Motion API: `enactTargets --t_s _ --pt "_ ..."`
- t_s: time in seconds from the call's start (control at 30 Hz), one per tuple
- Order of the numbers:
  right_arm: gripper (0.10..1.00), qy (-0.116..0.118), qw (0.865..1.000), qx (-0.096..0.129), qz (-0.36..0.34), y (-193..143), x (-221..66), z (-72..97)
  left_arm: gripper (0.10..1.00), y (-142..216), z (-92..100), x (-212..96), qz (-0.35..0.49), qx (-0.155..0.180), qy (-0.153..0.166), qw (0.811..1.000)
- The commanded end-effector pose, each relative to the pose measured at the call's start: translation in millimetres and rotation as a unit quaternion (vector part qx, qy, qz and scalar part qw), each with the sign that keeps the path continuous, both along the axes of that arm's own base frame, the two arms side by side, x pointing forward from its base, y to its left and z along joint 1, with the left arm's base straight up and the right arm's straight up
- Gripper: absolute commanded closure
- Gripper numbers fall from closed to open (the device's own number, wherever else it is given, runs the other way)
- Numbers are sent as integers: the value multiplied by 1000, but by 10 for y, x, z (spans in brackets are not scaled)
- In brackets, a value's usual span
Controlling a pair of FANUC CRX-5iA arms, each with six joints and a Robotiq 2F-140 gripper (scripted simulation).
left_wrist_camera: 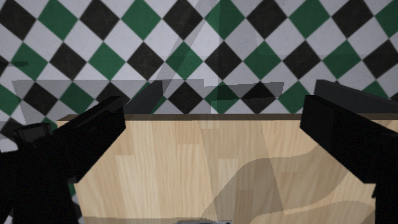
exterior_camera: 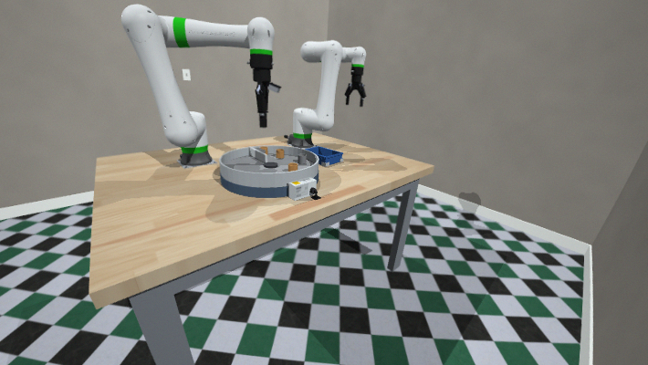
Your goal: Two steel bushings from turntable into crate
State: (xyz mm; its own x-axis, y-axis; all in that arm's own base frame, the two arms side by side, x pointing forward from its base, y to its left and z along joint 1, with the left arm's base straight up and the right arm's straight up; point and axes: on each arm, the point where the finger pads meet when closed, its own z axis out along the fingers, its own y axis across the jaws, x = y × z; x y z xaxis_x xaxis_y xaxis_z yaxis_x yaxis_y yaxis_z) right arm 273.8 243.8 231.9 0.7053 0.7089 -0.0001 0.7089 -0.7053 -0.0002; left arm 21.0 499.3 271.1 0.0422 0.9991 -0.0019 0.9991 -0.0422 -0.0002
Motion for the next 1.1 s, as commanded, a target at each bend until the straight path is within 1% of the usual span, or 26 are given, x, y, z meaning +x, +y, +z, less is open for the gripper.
enactTargets --t_s 0.0,0.07,0.1,1.07 --pt "934 -1 1000 0 0 2 3 6 98 3 9 2 0 1 0 1000" --pt "934 -1 1000 0 0 2 3 6 98 3 9 2 0 1 0 1000" --pt "913 -1 1000 0 0 2 3 6 98 3 9 2 0 1 0 1000" --pt "913 -1 1000 0 0 2 3 6 98 3 9 2 0 1 0 1000"
